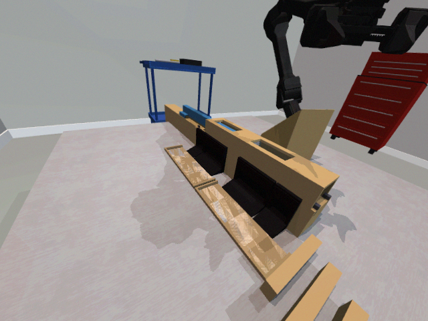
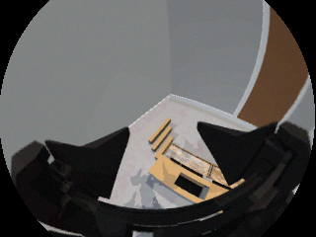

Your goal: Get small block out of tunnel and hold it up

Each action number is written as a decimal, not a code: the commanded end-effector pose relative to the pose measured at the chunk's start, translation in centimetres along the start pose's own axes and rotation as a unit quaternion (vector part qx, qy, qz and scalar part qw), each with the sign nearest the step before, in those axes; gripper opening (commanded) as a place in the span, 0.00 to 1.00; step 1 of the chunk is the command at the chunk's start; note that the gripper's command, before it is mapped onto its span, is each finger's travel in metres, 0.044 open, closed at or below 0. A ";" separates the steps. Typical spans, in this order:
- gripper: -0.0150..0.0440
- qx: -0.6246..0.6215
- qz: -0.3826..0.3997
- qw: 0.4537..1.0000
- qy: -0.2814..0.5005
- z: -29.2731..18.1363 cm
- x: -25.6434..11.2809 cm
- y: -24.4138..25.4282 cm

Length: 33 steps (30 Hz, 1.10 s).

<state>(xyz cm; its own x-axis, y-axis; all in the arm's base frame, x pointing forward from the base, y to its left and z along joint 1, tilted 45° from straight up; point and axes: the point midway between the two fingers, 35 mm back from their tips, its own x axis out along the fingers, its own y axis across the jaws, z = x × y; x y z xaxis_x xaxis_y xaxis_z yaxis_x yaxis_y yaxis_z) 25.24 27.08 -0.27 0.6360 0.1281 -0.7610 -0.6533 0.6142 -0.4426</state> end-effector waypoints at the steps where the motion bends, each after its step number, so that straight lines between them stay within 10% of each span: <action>1: 1.00 0.097 -0.060 0.988 0.105 -6.1 2.1 -3.7; 10: 1.00 0.257 -0.195 0.906 0.274 -17.5 2.1 -9.2; 21: 1.00 0.278 -0.206 0.898 0.273 -17.5 2.0 -10.2; 33: 1.00 0.533 -0.345 0.747 0.194 -18.3 -2.7 -25.7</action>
<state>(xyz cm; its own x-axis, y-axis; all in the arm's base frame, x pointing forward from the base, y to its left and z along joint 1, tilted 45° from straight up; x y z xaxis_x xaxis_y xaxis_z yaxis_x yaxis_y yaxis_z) 31.41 0.31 1.10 0.3717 -0.5764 -0.7277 0.4339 0.8009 -0.4127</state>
